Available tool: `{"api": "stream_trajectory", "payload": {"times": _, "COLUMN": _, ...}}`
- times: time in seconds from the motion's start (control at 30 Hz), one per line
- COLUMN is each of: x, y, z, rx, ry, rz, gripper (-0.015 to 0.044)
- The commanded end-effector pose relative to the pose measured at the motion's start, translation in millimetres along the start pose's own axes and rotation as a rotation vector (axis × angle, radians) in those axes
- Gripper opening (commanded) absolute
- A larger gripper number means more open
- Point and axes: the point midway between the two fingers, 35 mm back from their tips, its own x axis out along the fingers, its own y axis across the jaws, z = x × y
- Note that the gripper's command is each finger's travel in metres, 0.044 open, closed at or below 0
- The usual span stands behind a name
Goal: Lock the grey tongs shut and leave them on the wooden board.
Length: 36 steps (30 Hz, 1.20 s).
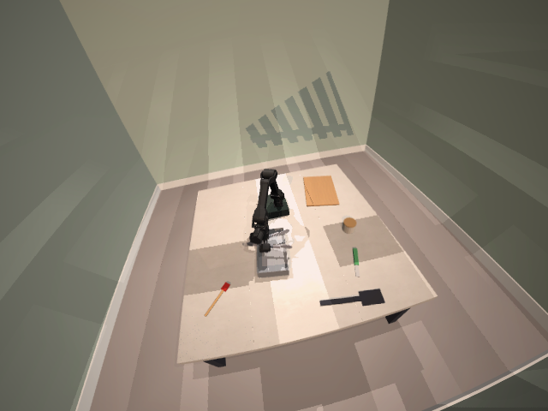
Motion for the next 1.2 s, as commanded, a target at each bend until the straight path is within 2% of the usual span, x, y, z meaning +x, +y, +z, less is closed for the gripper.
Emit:
{"api": "stream_trajectory", "payload": {"times": 0.0, "x": -0.4, "y": 0.1, "z": 0.0, "rx": 0.0, "ry": 0.0, "rz": 0.001, "gripper": 0.0387}}
{"api": "stream_trajectory", "payload": {"times": 1.17, "x": -0.4, "y": 0.1, "z": 0.0, "rx": 0.0, "ry": 0.0, "rz": 0.001, "gripper": 0.0154}}
